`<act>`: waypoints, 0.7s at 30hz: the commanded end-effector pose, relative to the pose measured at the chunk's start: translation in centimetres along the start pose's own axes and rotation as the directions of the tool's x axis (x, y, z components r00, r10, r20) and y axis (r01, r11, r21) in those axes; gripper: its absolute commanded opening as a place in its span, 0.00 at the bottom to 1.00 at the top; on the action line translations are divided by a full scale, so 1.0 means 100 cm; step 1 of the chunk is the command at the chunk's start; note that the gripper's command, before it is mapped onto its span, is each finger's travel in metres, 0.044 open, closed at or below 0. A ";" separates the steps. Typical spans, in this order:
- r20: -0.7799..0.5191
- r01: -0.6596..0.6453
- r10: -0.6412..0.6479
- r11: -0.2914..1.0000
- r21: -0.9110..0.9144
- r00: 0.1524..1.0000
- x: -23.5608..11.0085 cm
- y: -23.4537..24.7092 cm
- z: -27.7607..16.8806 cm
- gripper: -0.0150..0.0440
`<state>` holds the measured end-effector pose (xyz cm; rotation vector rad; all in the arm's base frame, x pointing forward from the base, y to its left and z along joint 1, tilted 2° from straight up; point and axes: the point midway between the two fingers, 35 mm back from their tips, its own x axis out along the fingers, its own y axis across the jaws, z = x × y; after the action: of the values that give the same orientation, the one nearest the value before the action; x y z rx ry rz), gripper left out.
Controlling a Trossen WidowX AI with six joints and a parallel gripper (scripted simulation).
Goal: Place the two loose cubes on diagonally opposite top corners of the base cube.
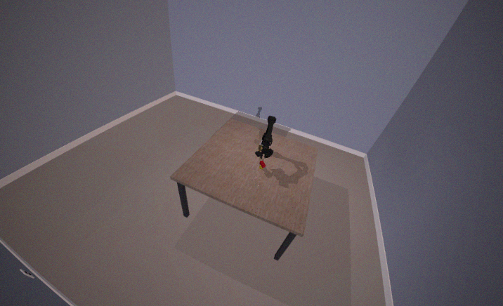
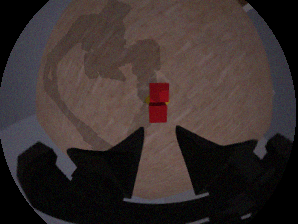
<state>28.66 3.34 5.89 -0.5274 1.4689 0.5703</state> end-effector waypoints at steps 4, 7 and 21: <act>0.011 0.008 -0.008 1.000 -0.005 1.000 -0.005 -0.001 0.001 0.60; 0.006 0.004 -0.004 1.000 -0.001 1.000 -0.006 -0.001 0.001 0.69; 0.008 -0.012 0.012 1.000 0.000 1.000 -0.007 0.114 0.072 0.93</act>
<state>27.44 14.68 7.09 -0.5262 1.4534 0.5891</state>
